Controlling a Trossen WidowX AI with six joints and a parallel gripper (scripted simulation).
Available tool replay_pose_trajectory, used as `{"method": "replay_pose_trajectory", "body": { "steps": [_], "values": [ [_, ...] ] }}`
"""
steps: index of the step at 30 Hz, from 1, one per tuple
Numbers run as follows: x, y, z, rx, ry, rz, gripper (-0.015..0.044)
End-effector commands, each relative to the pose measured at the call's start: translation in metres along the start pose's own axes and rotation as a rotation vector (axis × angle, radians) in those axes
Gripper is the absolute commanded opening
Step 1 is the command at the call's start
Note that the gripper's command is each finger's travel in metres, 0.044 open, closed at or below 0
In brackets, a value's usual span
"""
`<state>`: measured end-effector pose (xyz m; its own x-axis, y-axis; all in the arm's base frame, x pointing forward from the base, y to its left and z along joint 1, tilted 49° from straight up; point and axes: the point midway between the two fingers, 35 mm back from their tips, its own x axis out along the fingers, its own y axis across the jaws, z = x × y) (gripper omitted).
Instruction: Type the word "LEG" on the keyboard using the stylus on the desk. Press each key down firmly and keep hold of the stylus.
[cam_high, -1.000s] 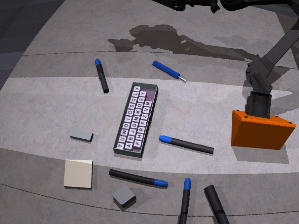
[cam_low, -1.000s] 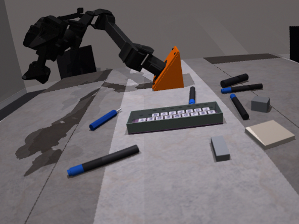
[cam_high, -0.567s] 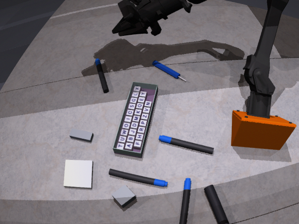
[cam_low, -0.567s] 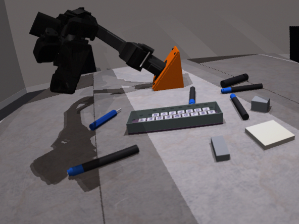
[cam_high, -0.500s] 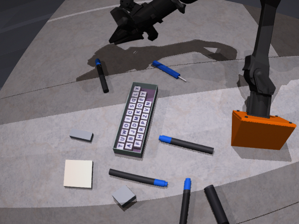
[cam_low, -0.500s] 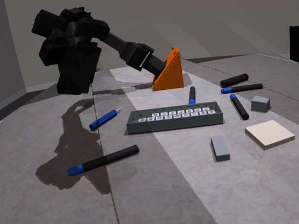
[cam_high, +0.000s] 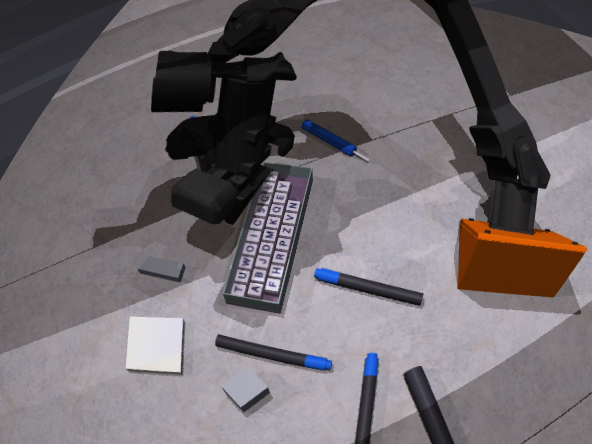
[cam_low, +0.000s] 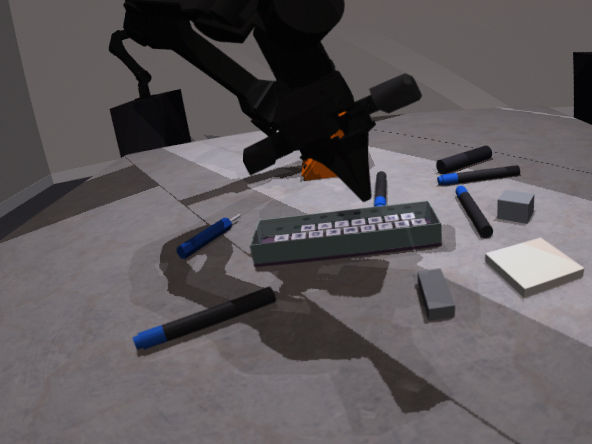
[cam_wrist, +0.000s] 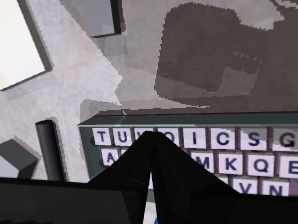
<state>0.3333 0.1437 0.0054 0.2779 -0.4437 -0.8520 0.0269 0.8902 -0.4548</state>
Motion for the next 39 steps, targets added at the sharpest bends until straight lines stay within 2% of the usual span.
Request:
{"method": "replay_pose_trajectory", "body": {
  "steps": [1,4,16,22,32,36,39],
  "values": [
    [0.023,0.023,-0.032,-0.143,0.083,-0.21,0.0],
    [0.031,0.033,-0.047,-0.227,0.104,-0.322,0.0],
    [0.031,0.032,-0.047,-0.233,0.104,-0.33,0.0],
    [0.012,-0.027,-0.032,-0.234,0.105,-0.333,0.0],
    [0.01,-0.031,-0.031,-0.234,0.105,-0.333,0.0],
    [-0.006,-0.081,-0.017,-0.235,0.105,-0.334,0.0],
    [-0.01,-0.091,-0.015,-0.235,0.105,-0.336,0.0]
  ]
}}
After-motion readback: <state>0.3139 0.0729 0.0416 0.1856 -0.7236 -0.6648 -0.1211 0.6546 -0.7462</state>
